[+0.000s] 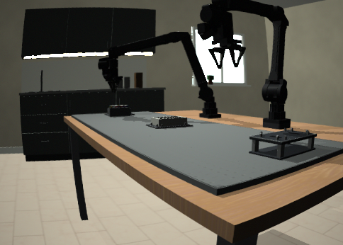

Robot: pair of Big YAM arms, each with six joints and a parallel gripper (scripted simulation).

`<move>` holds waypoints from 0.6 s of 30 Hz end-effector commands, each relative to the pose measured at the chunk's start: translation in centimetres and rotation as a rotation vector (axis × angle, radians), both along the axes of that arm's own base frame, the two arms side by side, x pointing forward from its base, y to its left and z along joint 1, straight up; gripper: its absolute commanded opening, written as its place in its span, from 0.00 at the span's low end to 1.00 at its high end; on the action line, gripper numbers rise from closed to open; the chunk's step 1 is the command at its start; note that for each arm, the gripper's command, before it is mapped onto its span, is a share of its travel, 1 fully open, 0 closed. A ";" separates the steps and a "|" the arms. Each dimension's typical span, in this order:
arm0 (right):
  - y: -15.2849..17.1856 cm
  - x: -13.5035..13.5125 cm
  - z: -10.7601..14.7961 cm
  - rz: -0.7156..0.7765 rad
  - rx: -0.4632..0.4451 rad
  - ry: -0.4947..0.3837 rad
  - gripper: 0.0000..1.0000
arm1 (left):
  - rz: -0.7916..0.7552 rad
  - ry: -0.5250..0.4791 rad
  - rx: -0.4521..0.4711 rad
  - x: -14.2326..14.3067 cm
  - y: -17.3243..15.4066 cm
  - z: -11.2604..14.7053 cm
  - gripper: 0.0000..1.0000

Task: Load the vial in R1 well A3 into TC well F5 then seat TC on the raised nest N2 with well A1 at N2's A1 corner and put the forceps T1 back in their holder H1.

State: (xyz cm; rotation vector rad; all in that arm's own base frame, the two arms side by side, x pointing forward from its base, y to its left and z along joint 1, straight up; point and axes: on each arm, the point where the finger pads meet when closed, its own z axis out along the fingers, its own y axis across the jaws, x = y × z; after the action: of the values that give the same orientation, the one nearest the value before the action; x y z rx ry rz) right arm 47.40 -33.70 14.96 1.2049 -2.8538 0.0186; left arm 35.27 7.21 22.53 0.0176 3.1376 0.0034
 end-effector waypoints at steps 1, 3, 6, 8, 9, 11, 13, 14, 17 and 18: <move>0.7 0.4 -1.8 0.002 0.022 0.026 0.11 | -0.015 -0.031 0.005 0.8 0.0 1.4 1.00; 0.7 0.4 -1.8 0.002 0.023 0.027 0.11 | -0.015 -0.031 0.005 0.8 0.0 1.4 1.00; 0.7 0.3 -1.8 0.002 0.023 0.028 0.11 | -0.015 -0.031 0.005 0.8 0.0 1.4 1.00; 0.7 0.3 -1.8 0.002 0.024 0.028 0.11 | -0.015 -0.031 0.005 0.8 0.0 1.4 1.00; 0.8 0.3 -1.8 0.002 0.024 0.029 0.11 | -0.015 -0.031 0.005 0.8 0.0 1.4 1.00; 0.8 0.3 -1.8 0.002 0.025 0.029 0.11 | -0.015 -0.031 0.005 0.8 0.0 1.4 1.00; 0.8 0.3 -1.8 0.002 0.026 0.030 0.11 | -0.015 -0.031 0.005 0.8 0.0 1.4 1.00; 0.8 0.3 -1.8 0.002 0.026 0.030 0.11 | -0.015 -0.031 0.005 0.8 0.0 1.4 1.00; 0.8 0.3 -1.8 0.002 0.026 0.031 0.11 | -0.015 -0.031 0.005 0.8 0.0 1.4 1.00; 0.8 0.2 -1.8 0.002 0.026 0.031 0.11 | -0.015 -0.031 0.005 0.8 0.0 1.4 1.00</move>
State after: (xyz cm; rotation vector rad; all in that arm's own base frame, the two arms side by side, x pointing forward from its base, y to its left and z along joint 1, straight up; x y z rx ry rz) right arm 47.40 -33.70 14.96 1.2049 -2.8538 0.0186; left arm 35.27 7.21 22.53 0.0176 3.1376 0.0034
